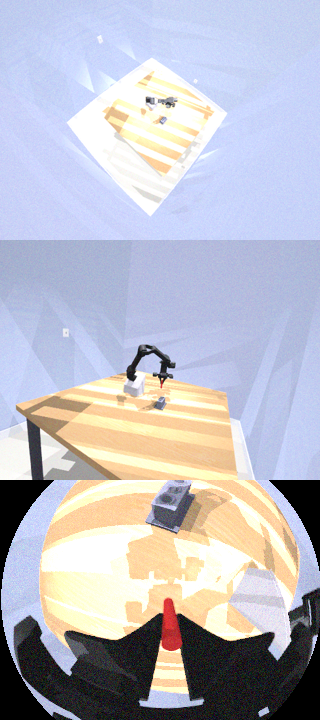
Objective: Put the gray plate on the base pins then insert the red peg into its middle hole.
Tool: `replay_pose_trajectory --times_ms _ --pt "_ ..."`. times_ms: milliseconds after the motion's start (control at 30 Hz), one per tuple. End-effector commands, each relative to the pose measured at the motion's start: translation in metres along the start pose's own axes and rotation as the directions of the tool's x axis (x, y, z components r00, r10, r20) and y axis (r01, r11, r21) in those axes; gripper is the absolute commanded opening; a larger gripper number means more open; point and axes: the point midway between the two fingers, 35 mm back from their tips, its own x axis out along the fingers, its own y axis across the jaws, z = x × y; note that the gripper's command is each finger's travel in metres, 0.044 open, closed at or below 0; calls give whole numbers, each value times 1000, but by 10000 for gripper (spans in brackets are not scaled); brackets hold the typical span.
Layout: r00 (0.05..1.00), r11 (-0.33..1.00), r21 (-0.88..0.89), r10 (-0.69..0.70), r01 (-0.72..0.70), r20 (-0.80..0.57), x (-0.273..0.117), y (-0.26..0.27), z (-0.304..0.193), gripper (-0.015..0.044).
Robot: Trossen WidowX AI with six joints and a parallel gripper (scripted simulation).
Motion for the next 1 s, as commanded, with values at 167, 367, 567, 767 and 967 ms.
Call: replay_pose_trajectory --times_ms 167,367,567,767,967 --pt "1000 1000 2 15 -15 -3 -5 8 27 0" --pt "1000 1000 2 18 -18 -5 -6 10 44 0" --pt "1000 1000 2 20 -20 -6 -7 11 62 0" --pt "1000 1000 3 21 -21 -6 -7 12 80 0" --pt "1000 1000 7 22 -22 -7 -7 11 97 0"
